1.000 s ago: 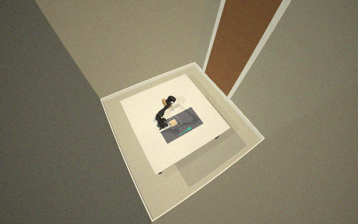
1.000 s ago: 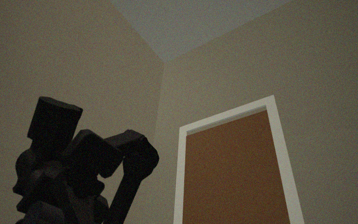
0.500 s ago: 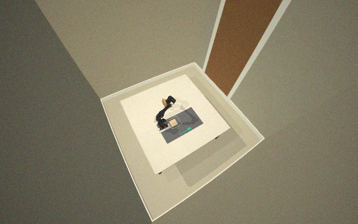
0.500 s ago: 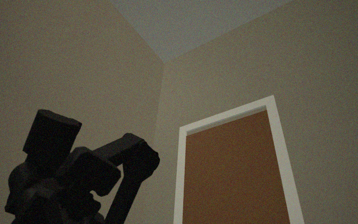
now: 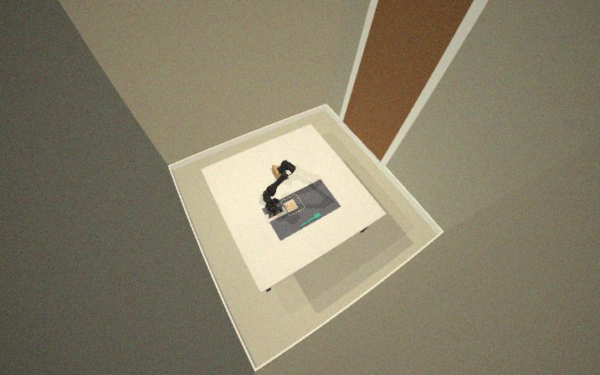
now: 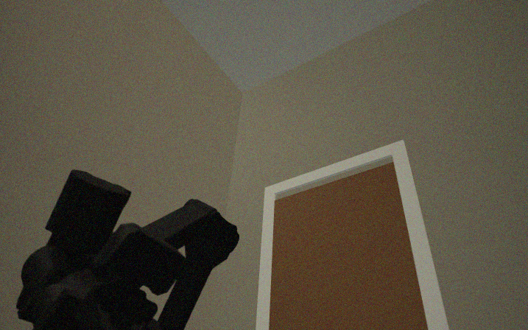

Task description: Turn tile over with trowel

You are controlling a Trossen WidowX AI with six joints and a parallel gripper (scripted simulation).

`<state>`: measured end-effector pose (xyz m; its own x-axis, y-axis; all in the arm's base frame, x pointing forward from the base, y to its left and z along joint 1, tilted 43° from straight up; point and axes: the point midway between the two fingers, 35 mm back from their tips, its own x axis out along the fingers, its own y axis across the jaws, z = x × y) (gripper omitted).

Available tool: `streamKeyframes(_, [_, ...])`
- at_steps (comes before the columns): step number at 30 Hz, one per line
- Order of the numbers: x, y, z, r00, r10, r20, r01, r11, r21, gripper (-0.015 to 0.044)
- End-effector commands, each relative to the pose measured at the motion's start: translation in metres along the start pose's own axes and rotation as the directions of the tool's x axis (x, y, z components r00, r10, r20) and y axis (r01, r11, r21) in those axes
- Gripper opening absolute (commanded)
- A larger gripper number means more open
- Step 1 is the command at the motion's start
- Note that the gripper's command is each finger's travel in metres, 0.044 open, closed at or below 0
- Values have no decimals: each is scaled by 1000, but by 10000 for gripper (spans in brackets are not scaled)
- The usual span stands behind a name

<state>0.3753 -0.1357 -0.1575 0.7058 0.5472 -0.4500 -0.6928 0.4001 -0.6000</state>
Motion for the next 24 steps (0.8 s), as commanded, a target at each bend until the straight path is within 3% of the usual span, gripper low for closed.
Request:
streamKeyframes(1, [1,2,10,1000,5,2,-5,1000,1,0])
streamKeyframes(24, [-25,-27,-19,1000,4,0,-4,1000,-2,0])
